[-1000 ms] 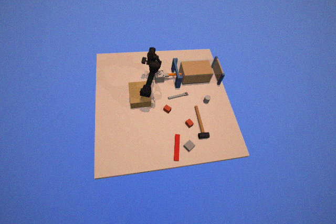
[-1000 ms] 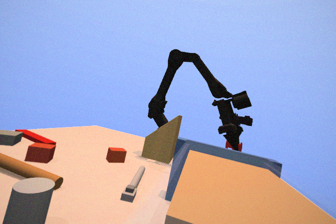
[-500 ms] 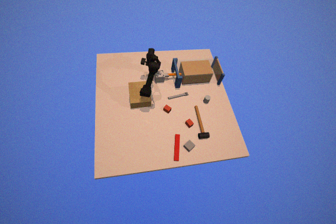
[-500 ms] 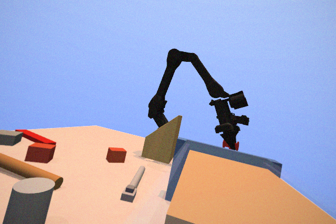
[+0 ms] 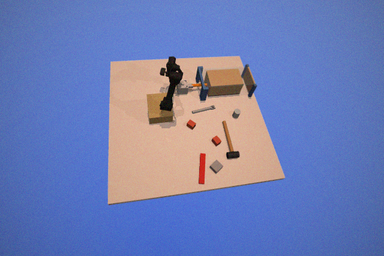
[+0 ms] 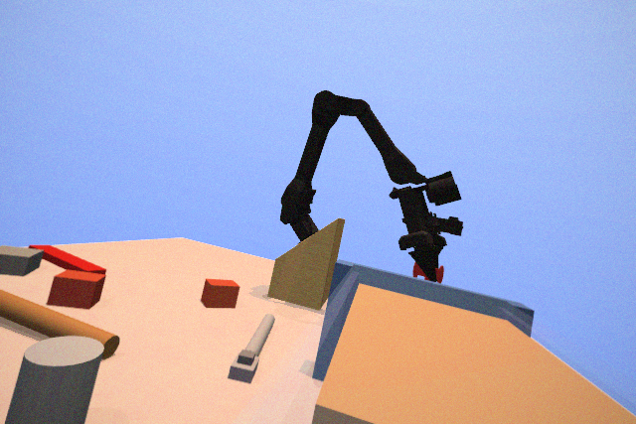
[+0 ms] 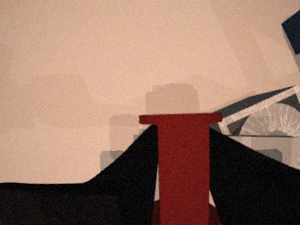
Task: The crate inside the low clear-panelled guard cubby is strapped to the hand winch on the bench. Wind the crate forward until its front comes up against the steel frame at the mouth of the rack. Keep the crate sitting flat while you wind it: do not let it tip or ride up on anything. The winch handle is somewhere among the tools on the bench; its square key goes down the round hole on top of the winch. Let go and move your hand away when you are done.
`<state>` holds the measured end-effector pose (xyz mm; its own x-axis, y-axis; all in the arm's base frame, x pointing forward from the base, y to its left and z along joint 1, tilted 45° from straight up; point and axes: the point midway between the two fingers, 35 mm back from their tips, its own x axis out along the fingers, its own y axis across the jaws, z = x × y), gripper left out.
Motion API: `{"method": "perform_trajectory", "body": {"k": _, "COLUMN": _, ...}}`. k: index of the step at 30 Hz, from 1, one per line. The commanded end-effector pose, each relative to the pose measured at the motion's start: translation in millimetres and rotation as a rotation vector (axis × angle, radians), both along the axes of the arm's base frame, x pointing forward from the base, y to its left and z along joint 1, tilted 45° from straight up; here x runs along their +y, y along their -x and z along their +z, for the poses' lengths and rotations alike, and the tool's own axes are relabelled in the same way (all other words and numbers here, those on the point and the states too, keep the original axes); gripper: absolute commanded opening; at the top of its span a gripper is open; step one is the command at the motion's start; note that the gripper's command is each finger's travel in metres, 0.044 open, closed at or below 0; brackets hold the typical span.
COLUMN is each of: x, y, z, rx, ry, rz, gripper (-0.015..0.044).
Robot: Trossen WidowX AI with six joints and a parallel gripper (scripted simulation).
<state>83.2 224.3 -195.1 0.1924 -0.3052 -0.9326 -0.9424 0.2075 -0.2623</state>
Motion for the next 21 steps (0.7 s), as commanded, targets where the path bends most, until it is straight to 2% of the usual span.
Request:
{"method": "perform_trajectory", "body": {"k": 1, "x": -9.8, "y": 3.7, "z": 4.8, "rx": 0.006, "ry": 0.019, "rz": -0.005, "gripper": 0.0}}
{"method": "perform_trajectory", "body": {"k": 21, "x": -24.7, "y": 7.5, "z": 18.0, "rx": 0.006, "ry": 0.02, "rz": -0.005, "gripper": 0.0}}
